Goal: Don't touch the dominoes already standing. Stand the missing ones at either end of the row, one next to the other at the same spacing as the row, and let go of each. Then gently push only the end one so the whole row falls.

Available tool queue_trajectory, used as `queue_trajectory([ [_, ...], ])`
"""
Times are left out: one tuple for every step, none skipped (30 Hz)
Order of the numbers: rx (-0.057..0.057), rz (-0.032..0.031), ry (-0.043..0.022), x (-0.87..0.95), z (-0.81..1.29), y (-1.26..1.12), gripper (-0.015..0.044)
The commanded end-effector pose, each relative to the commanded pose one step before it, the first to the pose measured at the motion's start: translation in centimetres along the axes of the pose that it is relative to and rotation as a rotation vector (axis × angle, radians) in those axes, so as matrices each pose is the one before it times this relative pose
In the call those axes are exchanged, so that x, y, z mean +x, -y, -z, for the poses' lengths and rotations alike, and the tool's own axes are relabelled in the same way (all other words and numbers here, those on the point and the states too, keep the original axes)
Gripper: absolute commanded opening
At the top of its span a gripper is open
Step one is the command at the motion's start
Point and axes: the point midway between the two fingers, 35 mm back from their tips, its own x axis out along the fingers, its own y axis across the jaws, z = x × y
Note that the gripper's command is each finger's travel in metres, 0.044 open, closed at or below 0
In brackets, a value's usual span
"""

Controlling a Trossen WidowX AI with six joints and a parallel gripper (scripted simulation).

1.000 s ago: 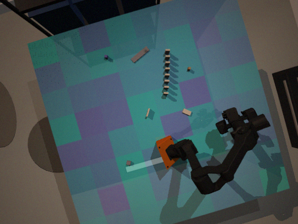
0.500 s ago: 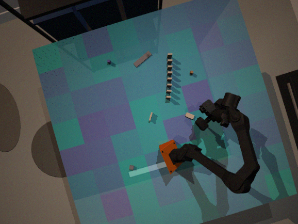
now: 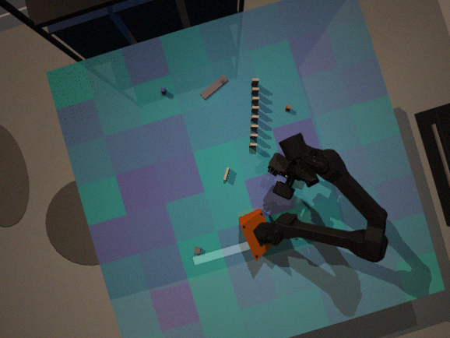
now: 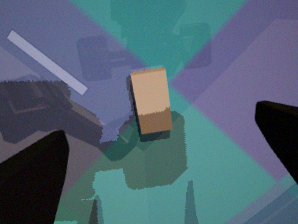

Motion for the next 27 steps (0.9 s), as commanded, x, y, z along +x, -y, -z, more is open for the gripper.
queue_trajectory([
  [-0.0299, 0.02124, -0.02498, -0.167, -0.243, -0.322, 0.0440],
  [0.0000, 0.00000, 0.00000, 0.000, 0.000, 0.000, 0.0440],
  [0.0000, 0.00000, 0.00000, 0.000, 0.000, 0.000, 0.0440],
  [0.0000, -0.00038, 0.00031, 0.098, -0.017, 0.001, 0.0440],
  [0.0001, -0.00105, 0.00087, 0.295, -0.049, 0.004, 0.0440],
  [0.0002, -0.00147, 0.00130, 0.492, -0.071, 0.008, 0.0440],
  [0.0002, -0.00134, 0.00131, 0.605, -0.068, 0.011, 0.0440],
  [0.0002, -0.00083, 0.00096, 0.604, -0.046, 0.012, 0.0440],
  [0.0002, -0.00034, 0.00059, 0.601, -0.024, 0.012, 0.0440],
  [0.0002, 0.00014, 0.00020, 0.599, -0.003, 0.011, 0.0440],
  [0.0001, 0.00059, -0.00022, 0.595, 0.019, 0.009, 0.0440],
  [0.0001, 0.00101, -0.00066, 0.591, 0.040, 0.006, 0.0440],
  [0.0000, 0.00142, -0.00112, 0.586, 0.061, 0.002, 0.0440],
  [-0.0001, 0.00180, -0.00160, 0.580, 0.082, -0.003, 0.0440],
  [-0.0001, 0.00172, -0.00167, 0.467, 0.082, -0.007, 0.0440],
  [-0.0001, 0.00114, -0.00117, 0.278, 0.055, -0.006, 0.0440],
  [0.0000, 0.00040, -0.00042, 0.092, 0.019, -0.003, 0.0440],
  [0.0000, 0.00000, 0.00000, 0.000, 0.000, 0.000, 0.0440],
  [0.0000, 0.00000, 0.00000, 0.000, 0.000, 0.000, 0.0440],
  [0.0000, 0.00000, 0.00000, 0.000, 0.000, 0.000, 0.0440],
  [0.0000, -0.00001, 0.00001, 0.024, -0.002, 0.001, 0.0440],
  [0.0000, -0.00003, 0.00002, 0.072, -0.005, 0.002, 0.0440],
  [0.0000, -0.00004, 0.00003, 0.120, -0.008, 0.004, 0.0440],
  [0.0000, -0.00003, 0.00002, 0.153, -0.009, 0.004, 0.0440],
  [0.0000, 0.00000, 0.00000, 0.154, -0.008, 0.004, 0.0440],
  [0.0000, 0.00003, -0.00002, 0.154, -0.006, 0.004, 0.0440],
  [0.0000, 0.00006, -0.00004, 0.153, -0.005, 0.004, 0.0440],
])
